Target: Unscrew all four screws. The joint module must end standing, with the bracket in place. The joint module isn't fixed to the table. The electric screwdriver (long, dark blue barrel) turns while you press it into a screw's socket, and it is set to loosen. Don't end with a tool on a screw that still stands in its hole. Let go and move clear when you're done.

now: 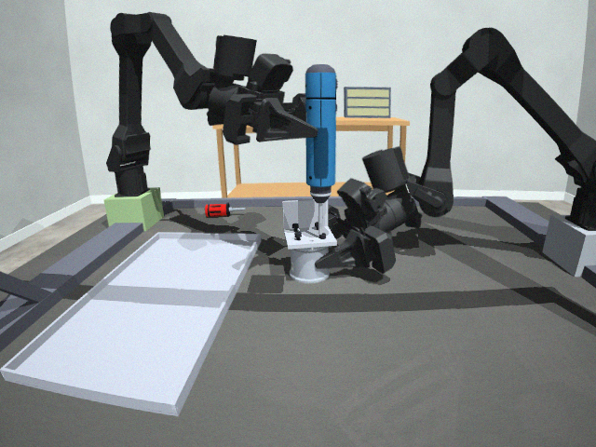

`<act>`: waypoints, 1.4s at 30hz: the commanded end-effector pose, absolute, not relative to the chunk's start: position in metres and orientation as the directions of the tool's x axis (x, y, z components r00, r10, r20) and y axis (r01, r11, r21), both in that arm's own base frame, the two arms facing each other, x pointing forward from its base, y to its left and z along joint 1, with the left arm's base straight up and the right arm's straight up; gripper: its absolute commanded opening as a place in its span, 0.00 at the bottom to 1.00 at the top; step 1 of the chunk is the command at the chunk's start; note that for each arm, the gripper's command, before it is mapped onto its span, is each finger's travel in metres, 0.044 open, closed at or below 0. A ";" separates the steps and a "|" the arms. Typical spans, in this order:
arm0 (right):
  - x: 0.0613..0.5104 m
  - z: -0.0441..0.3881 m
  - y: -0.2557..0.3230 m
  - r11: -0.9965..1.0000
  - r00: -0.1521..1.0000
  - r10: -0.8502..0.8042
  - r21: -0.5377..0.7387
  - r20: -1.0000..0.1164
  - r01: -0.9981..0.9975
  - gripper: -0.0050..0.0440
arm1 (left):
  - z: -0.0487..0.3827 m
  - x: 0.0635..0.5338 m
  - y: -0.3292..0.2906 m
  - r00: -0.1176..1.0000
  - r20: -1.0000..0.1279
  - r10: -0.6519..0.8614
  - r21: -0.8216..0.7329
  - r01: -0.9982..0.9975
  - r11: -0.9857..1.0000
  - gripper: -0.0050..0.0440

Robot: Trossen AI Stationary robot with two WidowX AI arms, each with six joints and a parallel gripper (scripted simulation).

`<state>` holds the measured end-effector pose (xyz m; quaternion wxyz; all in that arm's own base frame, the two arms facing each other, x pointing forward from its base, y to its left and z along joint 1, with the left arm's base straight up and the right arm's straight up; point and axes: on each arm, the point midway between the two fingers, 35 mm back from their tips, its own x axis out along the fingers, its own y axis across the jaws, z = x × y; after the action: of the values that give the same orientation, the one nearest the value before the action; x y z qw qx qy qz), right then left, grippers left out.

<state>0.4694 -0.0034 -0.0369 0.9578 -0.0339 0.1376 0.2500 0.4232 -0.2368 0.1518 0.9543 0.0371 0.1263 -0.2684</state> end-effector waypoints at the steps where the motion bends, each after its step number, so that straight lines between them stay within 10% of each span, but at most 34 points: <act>1: 0.474 -0.024 -0.004 0.871 0.845 0.470 -0.017 -0.256 -0.490 0.59 | 0.150 0.427 -0.233 0.826 -0.272 -0.493 0.011 0.515 0.857 0.43; 42: 0.474 -0.024 -0.004 0.871 0.845 0.470 -0.017 -0.256 -0.490 0.59 | 0.144 0.424 -0.230 0.829 -0.262 -0.494 0.005 0.513 0.858 0.43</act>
<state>0.4694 -0.0035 -0.0369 0.9578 -0.0339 0.1376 0.2501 0.4238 -0.2349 0.1506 0.9553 0.0350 0.1182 -0.2688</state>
